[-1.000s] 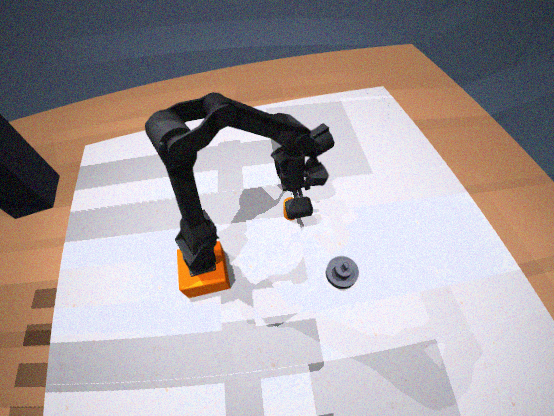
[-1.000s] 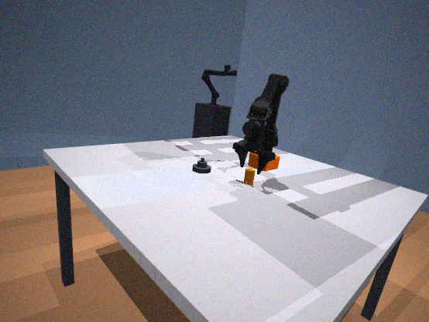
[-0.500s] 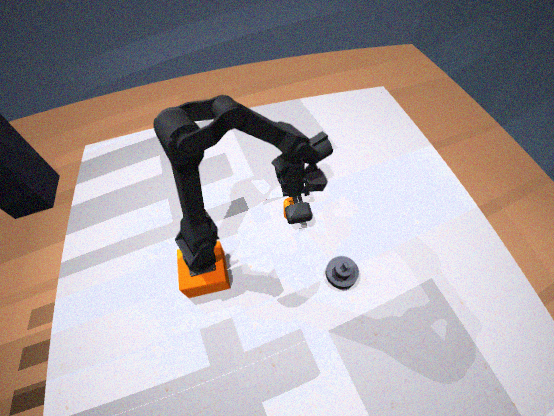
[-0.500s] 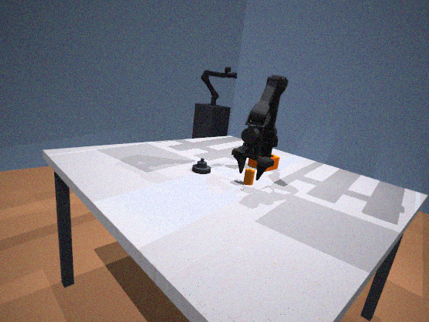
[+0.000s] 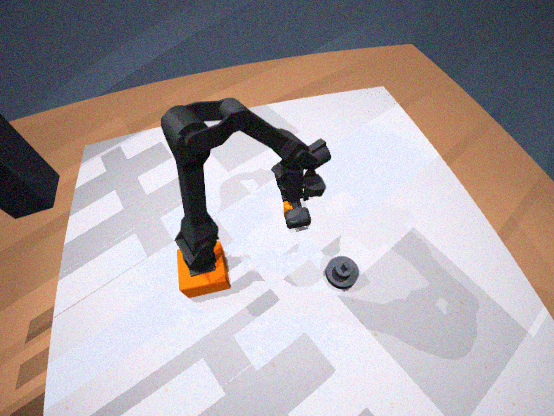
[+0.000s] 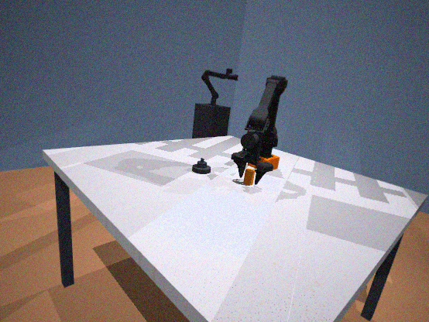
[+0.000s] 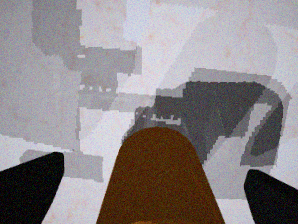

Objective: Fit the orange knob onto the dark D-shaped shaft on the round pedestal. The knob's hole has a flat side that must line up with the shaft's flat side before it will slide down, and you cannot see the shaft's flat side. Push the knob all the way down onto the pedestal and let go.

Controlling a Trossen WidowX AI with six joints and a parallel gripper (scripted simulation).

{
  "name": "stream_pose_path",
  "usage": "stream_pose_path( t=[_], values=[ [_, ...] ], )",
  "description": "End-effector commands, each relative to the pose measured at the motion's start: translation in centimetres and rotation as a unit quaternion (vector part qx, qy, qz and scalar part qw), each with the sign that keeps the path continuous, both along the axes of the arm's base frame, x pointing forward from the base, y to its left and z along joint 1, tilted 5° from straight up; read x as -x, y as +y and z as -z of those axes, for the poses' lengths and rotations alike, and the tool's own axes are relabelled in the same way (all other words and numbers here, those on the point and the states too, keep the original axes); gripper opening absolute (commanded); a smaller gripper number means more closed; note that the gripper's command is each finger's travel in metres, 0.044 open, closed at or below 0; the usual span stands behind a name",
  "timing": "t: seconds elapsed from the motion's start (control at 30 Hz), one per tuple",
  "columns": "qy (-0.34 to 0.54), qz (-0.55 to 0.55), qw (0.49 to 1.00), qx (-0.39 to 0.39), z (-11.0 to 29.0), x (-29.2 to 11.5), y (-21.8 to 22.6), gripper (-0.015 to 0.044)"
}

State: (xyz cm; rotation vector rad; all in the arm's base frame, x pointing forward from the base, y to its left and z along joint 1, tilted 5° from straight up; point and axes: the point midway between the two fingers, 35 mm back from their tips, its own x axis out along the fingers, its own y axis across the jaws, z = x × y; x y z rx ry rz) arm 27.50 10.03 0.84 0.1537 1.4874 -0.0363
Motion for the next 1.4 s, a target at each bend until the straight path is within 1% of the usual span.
stream_pose_path(
  t=[0.0, 0.2, 0.37, 0.47, 0.53, 0.57, 0.83, 1.13, 1.37],
  values=[
    [0.006, 0.002, 1.0, 0.0, 0.4, 0.3, 0.0, 0.0335],
    [0.006, 0.002, 1.0, 0.0, 0.4, 0.3, 0.0, 0.0177],
    [0.006, 0.002, 1.0, 0.0, 0.4, 0.3, 0.0, 0.0144],
    [0.006, 0.002, 1.0, 0.0, 0.0, 0.2, 0.0, 0.0065],
    [0.006, 0.002, 1.0, 0.0, -1.2, 0.0, 0.0, 0.0013],
    [0.006, 0.002, 1.0, 0.0, -1.8, 0.0, 0.0, 0.0],
    [0.006, 0.002, 1.0, 0.0, -7.1, -0.1, -0.3, 0.0],
    [0.006, 0.002, 1.0, 0.0, -13.1, 1.1, -0.9, 0.0],
    [0.006, 0.003, 1.0, 0.001, -13.5, 1.2, -1.2, 0.0]
  ],
)
